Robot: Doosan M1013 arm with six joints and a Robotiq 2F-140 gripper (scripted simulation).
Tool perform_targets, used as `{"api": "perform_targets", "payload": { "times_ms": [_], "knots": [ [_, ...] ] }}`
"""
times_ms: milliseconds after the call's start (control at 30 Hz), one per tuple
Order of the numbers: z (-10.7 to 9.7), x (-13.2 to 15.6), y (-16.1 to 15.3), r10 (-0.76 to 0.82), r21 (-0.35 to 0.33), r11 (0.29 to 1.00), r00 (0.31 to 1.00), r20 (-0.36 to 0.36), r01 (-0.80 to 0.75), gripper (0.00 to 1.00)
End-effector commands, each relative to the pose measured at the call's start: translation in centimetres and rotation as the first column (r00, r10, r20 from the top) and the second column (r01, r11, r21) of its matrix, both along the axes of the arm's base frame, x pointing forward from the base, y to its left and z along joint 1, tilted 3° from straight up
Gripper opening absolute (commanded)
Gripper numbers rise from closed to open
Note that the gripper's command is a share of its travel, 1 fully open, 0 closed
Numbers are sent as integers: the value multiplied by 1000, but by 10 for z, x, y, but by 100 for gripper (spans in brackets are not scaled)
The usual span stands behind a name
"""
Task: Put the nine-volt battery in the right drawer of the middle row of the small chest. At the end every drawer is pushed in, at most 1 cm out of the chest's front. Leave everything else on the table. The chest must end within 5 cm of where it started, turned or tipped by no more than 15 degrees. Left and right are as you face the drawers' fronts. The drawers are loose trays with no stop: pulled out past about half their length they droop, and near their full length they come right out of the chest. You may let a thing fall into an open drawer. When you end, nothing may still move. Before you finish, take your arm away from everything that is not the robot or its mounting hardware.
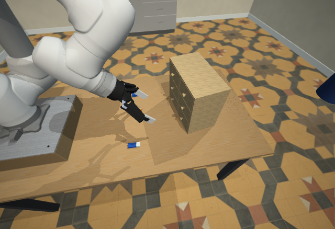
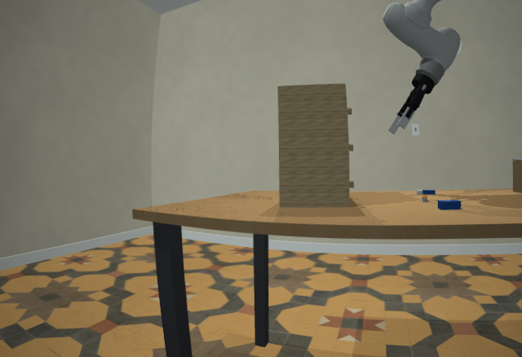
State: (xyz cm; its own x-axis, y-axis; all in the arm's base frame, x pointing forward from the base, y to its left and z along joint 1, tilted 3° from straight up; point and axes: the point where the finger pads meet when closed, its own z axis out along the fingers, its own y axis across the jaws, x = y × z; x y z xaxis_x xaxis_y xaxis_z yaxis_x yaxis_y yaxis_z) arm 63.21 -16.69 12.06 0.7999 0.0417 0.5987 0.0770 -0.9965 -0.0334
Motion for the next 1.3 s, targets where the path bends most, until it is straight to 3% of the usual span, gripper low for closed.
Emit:
{"api": "perform_targets", "payload": {
  "times_ms": [0, 200, 700, 767, 1000, 1267],
  "knots": [
    [-5, 5, 2, 11, 16, 1000, 996, 87, -12, 100],
    [-9, 10, 3, 8, 21, 1000, 990, 140, -11, 100],
    [-28, 30, 5, -7, 40, 999, 930, 368, -8, 100],
    [-28, 30, 5, -7, 40, 999, 930, 368, -8, 100],
    [-38, 40, 6, -17, 49, 999, 877, 480, -7, 100],
    [-44, 47, 7, -23, 56, 998, 838, 546, -9, 100]
  ]
}}
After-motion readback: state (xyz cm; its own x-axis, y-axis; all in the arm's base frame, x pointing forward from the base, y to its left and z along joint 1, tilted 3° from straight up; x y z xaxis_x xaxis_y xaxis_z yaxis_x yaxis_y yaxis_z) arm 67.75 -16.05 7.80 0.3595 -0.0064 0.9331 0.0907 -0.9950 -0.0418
